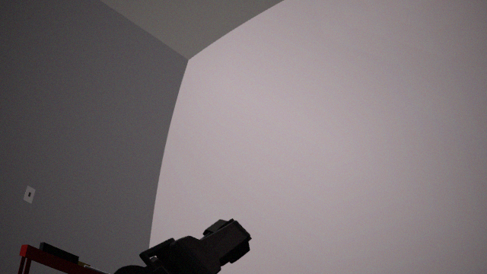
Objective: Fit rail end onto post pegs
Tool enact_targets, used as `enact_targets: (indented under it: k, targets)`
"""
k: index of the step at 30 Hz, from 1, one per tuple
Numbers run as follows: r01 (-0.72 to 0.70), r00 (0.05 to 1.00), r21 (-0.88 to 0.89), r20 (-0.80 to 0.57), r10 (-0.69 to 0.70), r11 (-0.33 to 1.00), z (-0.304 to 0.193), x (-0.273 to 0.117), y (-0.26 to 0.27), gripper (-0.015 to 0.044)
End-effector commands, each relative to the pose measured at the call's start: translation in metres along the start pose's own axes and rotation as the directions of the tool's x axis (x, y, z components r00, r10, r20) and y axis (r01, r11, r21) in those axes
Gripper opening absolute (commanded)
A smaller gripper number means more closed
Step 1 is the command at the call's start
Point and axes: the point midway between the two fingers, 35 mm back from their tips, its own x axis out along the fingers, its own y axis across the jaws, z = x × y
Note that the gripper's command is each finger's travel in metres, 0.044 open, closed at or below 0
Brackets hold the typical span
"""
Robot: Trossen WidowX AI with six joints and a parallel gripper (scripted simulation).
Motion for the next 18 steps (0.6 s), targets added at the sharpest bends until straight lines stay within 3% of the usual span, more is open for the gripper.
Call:
enact_targets:
  k: [1, 18]
  targets:
    - [0.007, 1.0, 0.001, -0.002, -0.007, 1.0, -0.0029, -0.0023, -0.0004, 0.0]
    - [0.007, 1.0, 0.001, -0.003, -0.007, 1.0, -0.0081, -0.0024, -0.0005, 0.0]
